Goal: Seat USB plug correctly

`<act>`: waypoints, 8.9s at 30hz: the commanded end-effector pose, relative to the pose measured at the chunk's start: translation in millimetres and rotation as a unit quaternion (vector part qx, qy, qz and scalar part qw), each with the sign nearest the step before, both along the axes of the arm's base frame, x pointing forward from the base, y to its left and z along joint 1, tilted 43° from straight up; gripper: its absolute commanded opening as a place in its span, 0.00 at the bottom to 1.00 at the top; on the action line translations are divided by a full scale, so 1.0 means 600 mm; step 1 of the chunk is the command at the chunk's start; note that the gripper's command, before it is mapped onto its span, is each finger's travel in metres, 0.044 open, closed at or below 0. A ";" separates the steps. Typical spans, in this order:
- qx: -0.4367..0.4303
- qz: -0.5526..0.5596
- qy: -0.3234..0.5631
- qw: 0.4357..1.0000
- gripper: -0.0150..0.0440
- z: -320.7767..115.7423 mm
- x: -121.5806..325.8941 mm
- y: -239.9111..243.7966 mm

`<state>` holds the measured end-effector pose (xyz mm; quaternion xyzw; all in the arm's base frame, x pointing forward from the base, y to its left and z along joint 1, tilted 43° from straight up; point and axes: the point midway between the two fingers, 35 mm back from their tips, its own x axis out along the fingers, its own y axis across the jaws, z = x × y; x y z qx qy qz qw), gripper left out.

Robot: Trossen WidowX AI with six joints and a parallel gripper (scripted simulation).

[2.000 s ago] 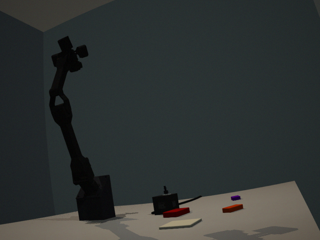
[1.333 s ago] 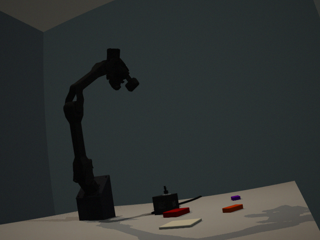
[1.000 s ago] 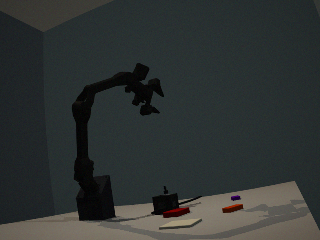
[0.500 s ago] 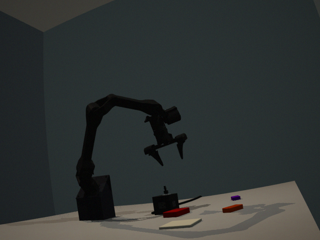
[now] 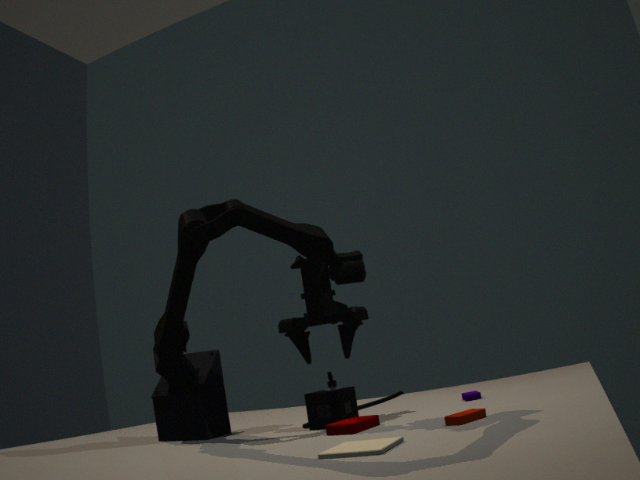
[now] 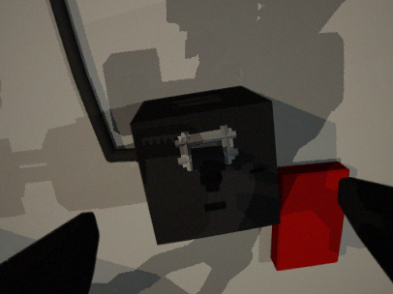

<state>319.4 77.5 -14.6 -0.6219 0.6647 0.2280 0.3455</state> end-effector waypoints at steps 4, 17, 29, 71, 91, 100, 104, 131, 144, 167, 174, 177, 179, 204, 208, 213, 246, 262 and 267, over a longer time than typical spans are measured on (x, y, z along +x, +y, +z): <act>-0.003 -0.002 -0.002 1.000 1.00 -0.007 -0.001 -0.011; -0.003 -0.002 -0.002 1.000 1.00 -0.023 -0.001 -0.026; -0.004 -0.002 -0.002 1.000 1.00 -0.034 0.000 -0.036; -0.001 -0.004 -0.003 1.000 0.25 -0.028 0.000 -0.030; -0.001 -0.004 -0.003 1.000 0.25 -0.011 -0.001 -0.015; -0.001 -0.004 -0.003 1.000 0.25 -0.004 -0.001 -0.008; -0.001 -0.004 -0.003 1.000 0.25 -0.001 -0.001 -0.005; 0.000 -0.161 -0.146 0.976 0.25 0.002 -0.001 -0.003; 0.002 -0.281 -0.255 0.925 0.25 0.002 -0.001 -0.003; 0.006 -0.471 -0.427 0.771 0.25 0.002 -0.001 -0.003; 0.007 -0.522 -0.473 0.710 0.25 0.002 -0.001 -0.003; 0.007 -0.542 -0.491 0.682 0.25 0.002 -0.001 -0.003; 0.007 -0.555 -0.503 0.662 0.25 0.002 -0.001 -0.003; 0.010 -0.683 -0.619 0.386 0.25 0.002 -0.001 -0.003; 0.011 -0.697 -0.632 0.338 0.25 0.002 -0.001 -0.003; 0.011 -0.712 -0.646 0.275 0.25 0.002 -0.001 -0.003; 0.012 -0.741 -0.672 -0.002 0.25 0.002 -0.001 -0.003; 0.013 -0.742 -0.670 0.003 0.25 -0.001 0.000 -0.004; 0.013 -0.743 -0.669 0.004 0.25 -0.002 0.000 -0.004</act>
